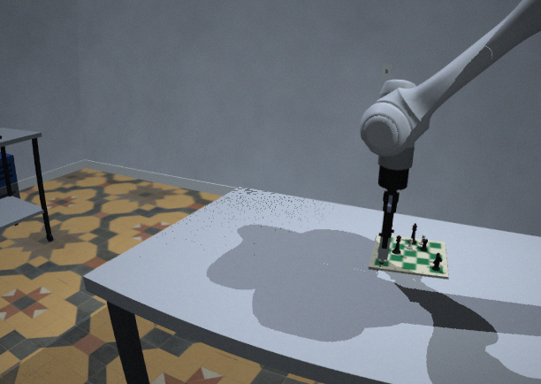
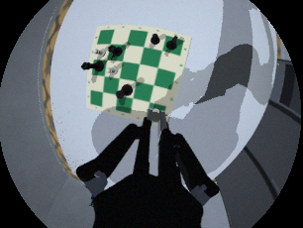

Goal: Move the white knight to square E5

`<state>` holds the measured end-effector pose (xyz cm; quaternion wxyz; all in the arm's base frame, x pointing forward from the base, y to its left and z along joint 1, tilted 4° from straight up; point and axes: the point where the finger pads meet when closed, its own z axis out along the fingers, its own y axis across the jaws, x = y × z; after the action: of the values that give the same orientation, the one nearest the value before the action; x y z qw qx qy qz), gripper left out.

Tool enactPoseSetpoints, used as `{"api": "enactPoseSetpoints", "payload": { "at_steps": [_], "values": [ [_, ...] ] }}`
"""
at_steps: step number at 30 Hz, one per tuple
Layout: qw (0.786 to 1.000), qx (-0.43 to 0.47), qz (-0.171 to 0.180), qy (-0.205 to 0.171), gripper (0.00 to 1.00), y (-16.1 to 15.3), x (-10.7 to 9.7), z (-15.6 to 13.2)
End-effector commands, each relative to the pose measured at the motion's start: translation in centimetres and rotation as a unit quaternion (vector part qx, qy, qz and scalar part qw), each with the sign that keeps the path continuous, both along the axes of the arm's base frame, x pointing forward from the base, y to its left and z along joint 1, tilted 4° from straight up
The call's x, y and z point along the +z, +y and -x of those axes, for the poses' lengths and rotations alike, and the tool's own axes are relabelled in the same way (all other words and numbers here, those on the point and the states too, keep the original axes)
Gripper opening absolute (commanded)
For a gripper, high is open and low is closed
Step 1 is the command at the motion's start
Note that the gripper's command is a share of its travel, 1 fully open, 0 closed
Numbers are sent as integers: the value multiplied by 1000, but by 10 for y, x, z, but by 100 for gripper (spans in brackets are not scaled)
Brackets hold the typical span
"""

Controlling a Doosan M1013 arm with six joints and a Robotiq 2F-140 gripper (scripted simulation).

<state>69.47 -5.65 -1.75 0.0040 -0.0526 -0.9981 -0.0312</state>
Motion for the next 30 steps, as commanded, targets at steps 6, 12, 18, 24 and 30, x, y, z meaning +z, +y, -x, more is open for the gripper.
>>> {"api": "enactPoseSetpoints", "payload": {
  "at_steps": [6,12,18,24,30],
  "values": [
    [1000,0,0,0,0,0,0,0],
    [1000,0,0,0,0,0,0,0],
    [1000,0,0,0,0,0,-2,0],
    [1000,0,0,0,0,0,-3,0],
    [1000,0,0,0,0,0,-4,0]
  ]
}}
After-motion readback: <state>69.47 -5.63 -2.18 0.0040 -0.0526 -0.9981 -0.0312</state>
